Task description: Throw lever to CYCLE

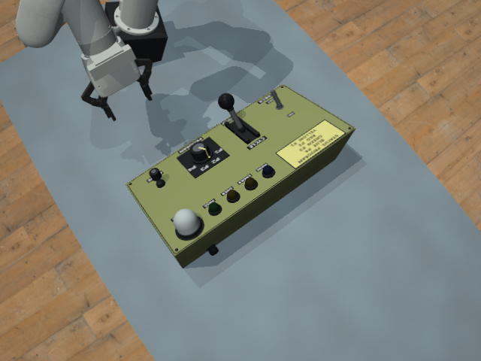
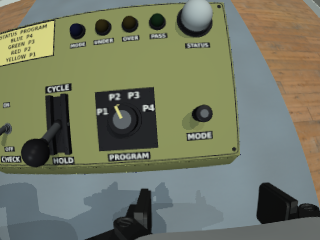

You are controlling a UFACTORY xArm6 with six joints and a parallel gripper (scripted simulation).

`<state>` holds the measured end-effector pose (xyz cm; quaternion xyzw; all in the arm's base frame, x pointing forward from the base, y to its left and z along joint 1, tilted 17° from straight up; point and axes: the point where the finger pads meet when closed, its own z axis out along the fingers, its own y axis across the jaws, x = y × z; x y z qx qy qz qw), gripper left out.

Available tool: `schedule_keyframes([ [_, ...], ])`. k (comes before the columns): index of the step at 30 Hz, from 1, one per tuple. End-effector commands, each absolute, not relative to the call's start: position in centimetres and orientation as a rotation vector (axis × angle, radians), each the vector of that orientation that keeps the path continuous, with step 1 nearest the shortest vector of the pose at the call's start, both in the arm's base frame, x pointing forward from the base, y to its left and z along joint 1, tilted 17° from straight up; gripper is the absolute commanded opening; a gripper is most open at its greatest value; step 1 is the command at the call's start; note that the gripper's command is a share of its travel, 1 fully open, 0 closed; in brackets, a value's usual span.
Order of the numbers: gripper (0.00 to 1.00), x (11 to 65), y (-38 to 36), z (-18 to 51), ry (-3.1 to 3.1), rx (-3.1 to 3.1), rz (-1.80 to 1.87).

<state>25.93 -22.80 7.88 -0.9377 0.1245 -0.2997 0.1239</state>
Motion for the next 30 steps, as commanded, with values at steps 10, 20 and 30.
schedule_keyframes([
  [10, 1.00, 25.0, -23.2, 9.2, 0.362, -2.736, -0.877],
  [20, 1.00, 23.5, -23.6, 11.3, 0.362, -2.736, -0.877],
  [30, 1.00, 22.5, -23.9, 12.6, 0.362, -2.736, -0.877],
])
